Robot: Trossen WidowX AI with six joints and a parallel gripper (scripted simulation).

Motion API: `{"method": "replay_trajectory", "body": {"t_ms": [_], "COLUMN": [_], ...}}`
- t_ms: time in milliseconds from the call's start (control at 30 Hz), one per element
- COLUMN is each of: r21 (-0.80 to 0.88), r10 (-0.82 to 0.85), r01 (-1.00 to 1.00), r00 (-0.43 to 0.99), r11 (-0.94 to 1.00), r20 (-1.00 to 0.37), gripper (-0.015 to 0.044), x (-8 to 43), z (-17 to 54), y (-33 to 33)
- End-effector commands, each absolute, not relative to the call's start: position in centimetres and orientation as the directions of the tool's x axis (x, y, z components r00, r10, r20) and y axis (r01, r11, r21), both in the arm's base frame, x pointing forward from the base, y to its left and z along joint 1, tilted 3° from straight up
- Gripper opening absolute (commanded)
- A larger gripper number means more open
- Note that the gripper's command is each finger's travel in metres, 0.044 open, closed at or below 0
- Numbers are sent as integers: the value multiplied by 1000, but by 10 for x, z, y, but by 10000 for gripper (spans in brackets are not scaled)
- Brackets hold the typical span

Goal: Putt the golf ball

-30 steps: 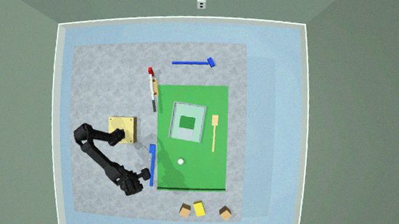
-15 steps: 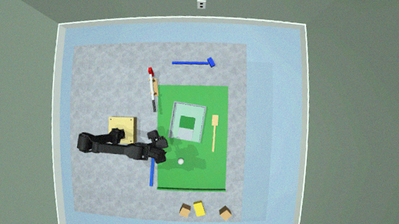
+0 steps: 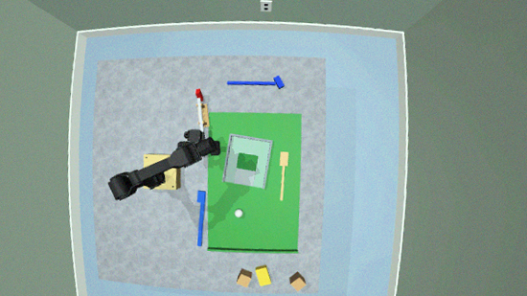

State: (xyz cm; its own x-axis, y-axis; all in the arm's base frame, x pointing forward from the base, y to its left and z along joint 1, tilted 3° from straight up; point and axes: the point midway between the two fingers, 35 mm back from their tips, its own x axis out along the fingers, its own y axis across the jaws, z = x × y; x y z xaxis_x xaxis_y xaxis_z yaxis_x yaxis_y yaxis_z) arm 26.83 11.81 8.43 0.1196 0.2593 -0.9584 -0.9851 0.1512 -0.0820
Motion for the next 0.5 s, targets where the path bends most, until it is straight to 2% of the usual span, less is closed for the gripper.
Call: {"method": "replay_trajectory", "body": {"t_ms": [0, 467], "r21": [-67, -67], "r10": [271, 271], "r01": [-997, -997], "r00": [75, 75], "r11": [39, 39], "r20": [-960, -960], "gripper": [440, 440], "x": [260, 262], "z": [81, 58], "y": [138, 139]}}
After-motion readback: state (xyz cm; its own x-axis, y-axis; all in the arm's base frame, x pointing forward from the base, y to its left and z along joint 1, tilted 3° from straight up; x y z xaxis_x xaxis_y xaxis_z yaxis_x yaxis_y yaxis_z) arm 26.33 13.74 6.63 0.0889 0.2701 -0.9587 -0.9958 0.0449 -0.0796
